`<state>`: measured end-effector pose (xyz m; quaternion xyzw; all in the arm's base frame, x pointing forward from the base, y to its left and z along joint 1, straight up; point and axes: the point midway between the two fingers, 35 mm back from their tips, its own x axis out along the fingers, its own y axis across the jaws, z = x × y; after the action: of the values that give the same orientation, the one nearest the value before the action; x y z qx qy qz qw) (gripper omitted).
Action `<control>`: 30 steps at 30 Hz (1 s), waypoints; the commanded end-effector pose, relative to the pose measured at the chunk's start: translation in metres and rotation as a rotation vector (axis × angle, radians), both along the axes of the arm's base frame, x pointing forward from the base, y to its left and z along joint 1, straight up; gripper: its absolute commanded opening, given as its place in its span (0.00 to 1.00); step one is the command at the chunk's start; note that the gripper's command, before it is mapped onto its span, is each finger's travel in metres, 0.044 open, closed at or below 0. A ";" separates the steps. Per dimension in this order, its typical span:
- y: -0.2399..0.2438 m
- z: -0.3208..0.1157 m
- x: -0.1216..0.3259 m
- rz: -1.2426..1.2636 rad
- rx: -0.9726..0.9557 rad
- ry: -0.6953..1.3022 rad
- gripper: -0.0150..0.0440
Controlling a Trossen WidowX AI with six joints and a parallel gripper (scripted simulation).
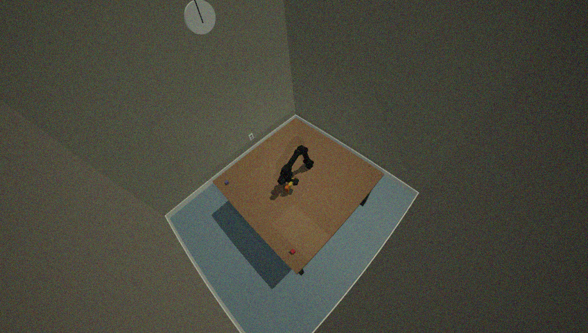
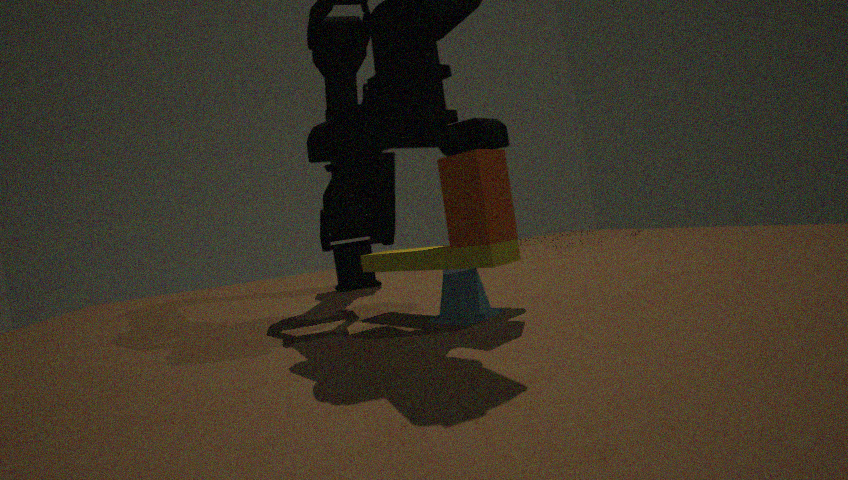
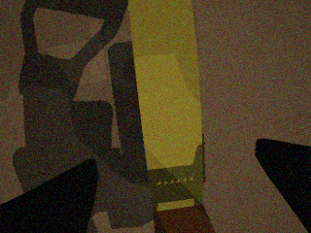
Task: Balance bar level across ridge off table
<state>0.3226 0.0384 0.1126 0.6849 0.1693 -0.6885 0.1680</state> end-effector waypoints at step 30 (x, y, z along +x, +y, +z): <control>0.000 0.080 0.000 0.000 0.002 -0.026 1.00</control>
<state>0.3222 0.0383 0.1916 0.6937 0.1683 -0.6795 0.1692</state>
